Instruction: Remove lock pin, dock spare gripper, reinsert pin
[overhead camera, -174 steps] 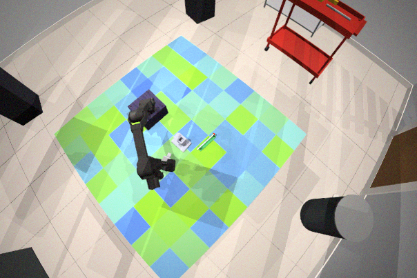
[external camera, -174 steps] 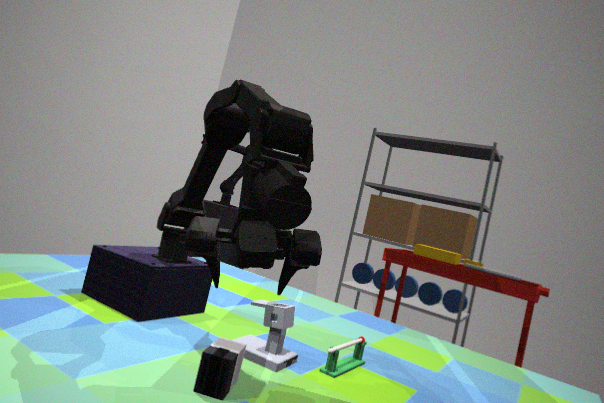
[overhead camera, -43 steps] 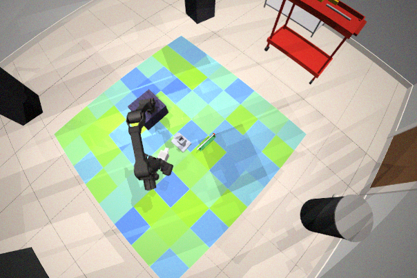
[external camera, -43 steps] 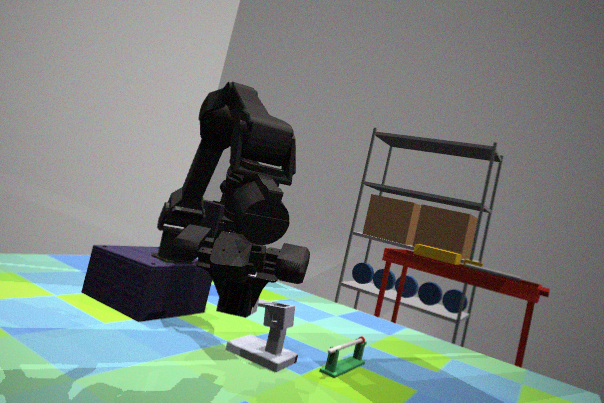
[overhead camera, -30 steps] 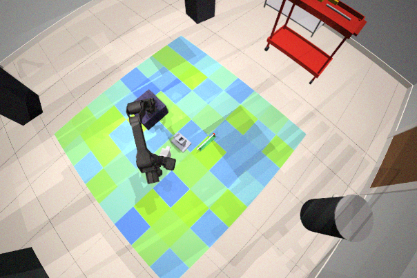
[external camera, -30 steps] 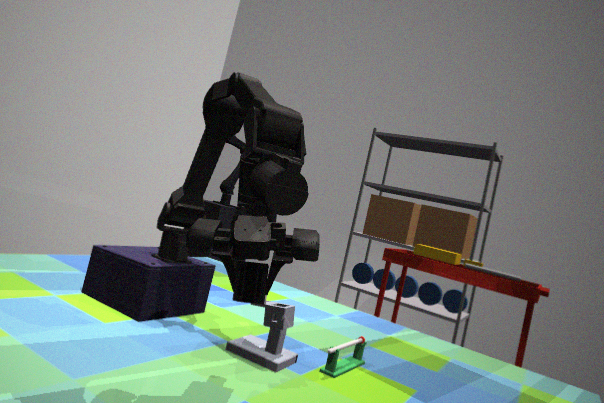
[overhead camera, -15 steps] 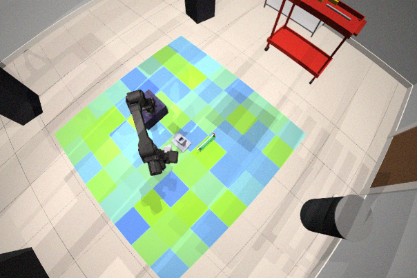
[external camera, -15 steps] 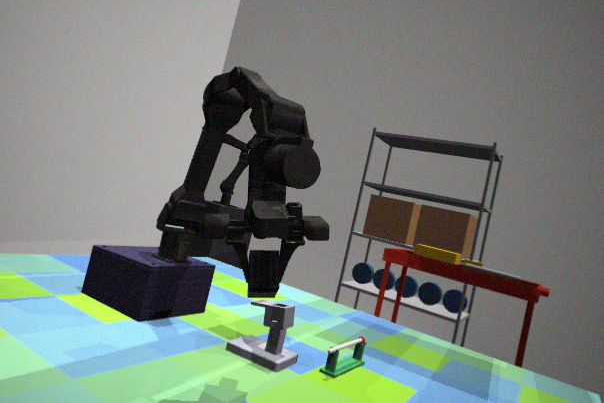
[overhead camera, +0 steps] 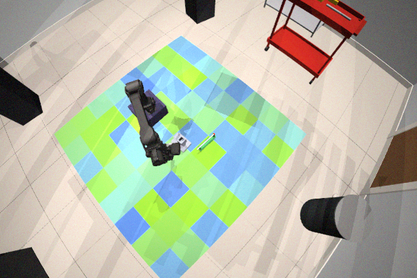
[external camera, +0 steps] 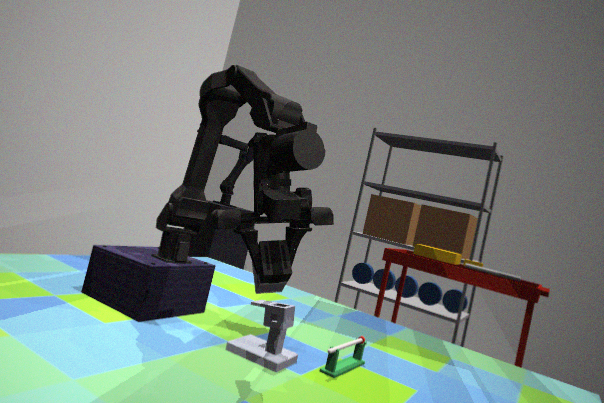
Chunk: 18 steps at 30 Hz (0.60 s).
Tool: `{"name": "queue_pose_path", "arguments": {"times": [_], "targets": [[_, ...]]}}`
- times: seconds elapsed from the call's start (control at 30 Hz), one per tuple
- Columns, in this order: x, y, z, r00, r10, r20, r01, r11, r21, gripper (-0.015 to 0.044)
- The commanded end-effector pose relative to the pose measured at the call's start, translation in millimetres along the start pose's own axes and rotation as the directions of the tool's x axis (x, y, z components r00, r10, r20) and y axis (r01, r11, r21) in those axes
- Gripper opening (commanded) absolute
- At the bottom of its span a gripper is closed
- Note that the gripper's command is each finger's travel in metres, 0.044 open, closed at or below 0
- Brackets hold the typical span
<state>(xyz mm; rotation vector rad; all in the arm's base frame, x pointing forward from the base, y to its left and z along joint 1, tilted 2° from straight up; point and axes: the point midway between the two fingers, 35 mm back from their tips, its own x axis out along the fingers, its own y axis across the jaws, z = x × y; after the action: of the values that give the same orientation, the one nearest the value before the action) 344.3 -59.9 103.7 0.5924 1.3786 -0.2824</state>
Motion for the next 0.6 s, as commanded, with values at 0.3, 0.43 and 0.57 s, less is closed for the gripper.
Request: {"name": "queue_pose_path", "arguments": {"times": [0.3, 0.43, 0.57], "targets": [[-11.8, 15.7, -17.3, 0.989, 0.054, 0.138, -0.033, 0.988, -0.149, 0.0], [-14.0, 19.3, -22.8, 0.982, 0.072, 0.174, -0.038, 0.981, -0.19, 0.0], [-16.1, 22.7, -28.6, 0.973, 0.092, 0.21, -0.042, 0.972, -0.23, 0.0]]}}
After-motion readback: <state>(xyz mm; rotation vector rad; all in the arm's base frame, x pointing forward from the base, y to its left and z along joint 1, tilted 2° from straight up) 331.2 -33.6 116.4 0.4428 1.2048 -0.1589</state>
